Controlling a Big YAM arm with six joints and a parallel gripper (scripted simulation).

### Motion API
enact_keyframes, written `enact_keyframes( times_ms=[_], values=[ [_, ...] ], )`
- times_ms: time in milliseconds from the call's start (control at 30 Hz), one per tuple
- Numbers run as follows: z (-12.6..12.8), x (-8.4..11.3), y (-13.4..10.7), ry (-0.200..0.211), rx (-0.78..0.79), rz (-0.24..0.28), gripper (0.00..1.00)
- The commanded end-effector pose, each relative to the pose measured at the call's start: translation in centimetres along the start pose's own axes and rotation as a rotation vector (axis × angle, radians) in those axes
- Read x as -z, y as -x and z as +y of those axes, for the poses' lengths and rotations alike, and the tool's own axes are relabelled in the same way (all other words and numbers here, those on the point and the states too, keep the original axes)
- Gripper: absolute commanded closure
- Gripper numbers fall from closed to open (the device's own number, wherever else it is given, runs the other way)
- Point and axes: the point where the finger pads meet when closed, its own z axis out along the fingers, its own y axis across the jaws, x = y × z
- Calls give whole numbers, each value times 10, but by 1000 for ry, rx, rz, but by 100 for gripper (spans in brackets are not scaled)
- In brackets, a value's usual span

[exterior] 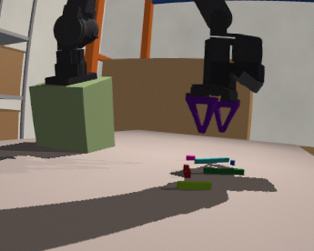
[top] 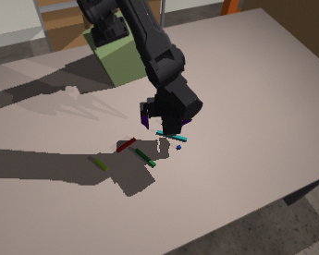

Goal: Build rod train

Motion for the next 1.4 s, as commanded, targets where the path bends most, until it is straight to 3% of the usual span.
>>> enact_keyframes(
  times_ms=[0, 133, 167, 433, 467, 633, 667, 900, 1367],
  values=[
    [-8, 8, 10, 14, -112, -30, 0],
    [1, 7, 4, 12, -85, -26, 0],
    [-20, 8, 14, 16, -234, -33, 0],
    [-13, 7, 10, 14, -211, -29, 0],
    [-31, 8, 17, 17, -341, -32, 0],
    [-31, 8, 16, 16, -340, -31, 0],
    [-39, 8, 19, 16, -425, -33, 0],
    [-47, 7, 20, 16, -502, -33, 0],
    [-42, 6, 17, 14, -486, -28, 0]
  ],
)
